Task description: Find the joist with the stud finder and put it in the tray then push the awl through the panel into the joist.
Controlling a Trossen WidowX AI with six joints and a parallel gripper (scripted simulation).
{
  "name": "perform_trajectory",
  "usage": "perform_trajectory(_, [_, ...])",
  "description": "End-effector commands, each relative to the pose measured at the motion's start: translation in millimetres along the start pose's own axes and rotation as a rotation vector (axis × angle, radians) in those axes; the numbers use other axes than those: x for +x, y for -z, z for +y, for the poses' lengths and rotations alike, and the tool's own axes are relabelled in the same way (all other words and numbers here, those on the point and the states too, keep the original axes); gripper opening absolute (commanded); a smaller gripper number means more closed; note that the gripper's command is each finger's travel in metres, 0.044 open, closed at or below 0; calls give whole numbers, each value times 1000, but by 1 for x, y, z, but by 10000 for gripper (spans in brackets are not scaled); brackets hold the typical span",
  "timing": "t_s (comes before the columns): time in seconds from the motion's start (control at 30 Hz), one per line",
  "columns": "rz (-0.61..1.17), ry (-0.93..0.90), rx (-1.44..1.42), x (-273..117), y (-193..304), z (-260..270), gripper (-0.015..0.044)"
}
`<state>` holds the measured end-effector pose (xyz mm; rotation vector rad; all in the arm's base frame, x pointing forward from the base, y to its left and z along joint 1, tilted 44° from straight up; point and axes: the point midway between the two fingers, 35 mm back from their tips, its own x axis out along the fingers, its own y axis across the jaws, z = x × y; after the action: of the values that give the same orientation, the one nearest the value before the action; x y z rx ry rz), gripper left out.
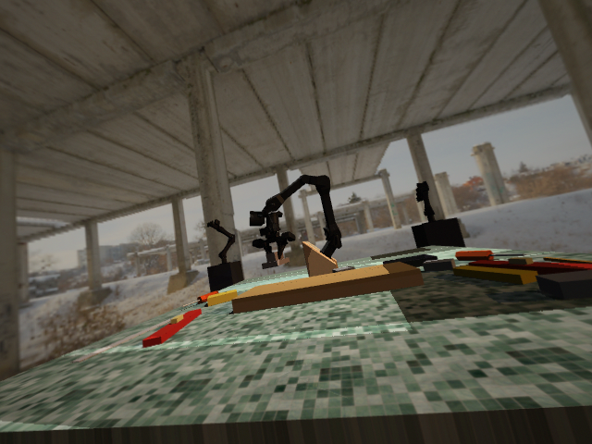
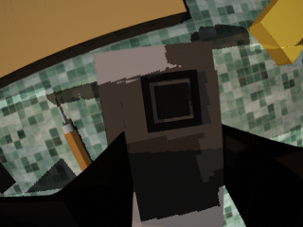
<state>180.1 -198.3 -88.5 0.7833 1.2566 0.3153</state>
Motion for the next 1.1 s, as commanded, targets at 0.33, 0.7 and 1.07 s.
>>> perform_trajectory(0.33, [-5, 4, -52, -4, -50, -4, 0])
perform_trajectory(0.7, [-8, -7, -98, 3, -102, 1, 0])
perform_trajectory(1.07, [-10, -26, -146, 15, -150, 15, 0])
